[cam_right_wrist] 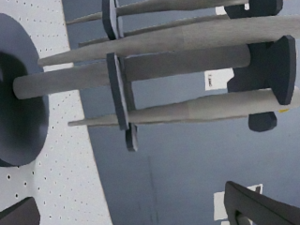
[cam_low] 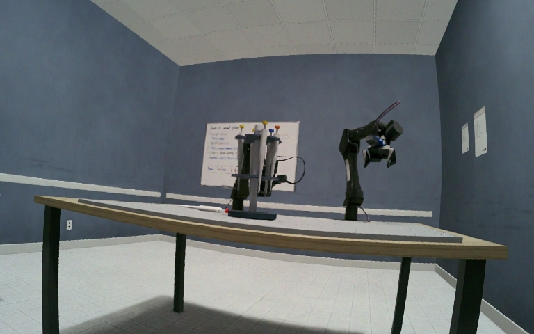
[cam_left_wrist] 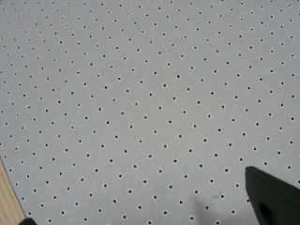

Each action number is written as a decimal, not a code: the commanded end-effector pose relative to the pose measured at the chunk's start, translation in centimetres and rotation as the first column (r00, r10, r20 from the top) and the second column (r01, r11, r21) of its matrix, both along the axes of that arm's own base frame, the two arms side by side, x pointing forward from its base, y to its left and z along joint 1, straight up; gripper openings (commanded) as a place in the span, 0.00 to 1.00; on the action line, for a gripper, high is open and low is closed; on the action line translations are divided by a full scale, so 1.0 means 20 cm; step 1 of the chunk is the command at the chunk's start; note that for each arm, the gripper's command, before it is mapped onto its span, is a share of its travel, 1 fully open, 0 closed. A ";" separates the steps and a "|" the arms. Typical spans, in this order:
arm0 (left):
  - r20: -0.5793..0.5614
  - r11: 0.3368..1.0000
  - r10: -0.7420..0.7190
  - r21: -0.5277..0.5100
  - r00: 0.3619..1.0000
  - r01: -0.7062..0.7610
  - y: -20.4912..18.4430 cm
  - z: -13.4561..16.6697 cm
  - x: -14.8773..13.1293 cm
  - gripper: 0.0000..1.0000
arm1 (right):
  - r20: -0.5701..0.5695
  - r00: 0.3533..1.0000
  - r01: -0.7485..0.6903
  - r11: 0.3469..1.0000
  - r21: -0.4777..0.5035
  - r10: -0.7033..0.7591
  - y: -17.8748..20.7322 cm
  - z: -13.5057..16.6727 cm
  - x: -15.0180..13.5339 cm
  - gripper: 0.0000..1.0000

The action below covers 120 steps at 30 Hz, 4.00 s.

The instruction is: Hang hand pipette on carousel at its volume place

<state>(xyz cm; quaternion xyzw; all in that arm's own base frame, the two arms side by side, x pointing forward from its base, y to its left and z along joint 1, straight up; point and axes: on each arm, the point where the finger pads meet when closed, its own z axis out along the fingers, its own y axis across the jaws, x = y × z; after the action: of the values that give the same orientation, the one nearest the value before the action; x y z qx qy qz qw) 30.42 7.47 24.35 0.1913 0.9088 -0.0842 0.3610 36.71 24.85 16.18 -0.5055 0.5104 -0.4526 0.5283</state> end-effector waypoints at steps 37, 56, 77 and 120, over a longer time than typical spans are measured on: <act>0.039 1.000 -0.010 0.008 0.999 0.010 0.00 0.05 0.02 1.00 | -0.679 0.729 0.561 0.494 0.664 0.085 -1.24 0.34 -0.21 1.00; 0.039 1.000 -0.010 0.008 0.999 0.010 0.00 0.05 0.02 1.00 | -0.739 0.635 0.638 0.386 0.666 0.226 -1.67 0.45 -0.29 0.49; 0.039 1.000 -0.010 0.008 0.999 0.010 0.00 0.05 0.02 1.00 | -0.577 0.726 0.199 0.689 0.697 0.374 -1.46 0.36 -0.10 0.49; 0.039 1.000 -0.010 0.008 0.999 0.010 0.00 0.05 0.02 1.00 | -0.134 0.578 -0.771 0.592 0.233 0.805 -0.76 0.01 0.30 0.49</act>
<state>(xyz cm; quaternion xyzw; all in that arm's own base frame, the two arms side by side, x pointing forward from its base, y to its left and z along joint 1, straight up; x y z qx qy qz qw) 30.42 7.47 24.35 0.1913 0.9088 -0.0842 0.3610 42.30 7.83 16.80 -0.6839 0.3743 -0.0611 0.6232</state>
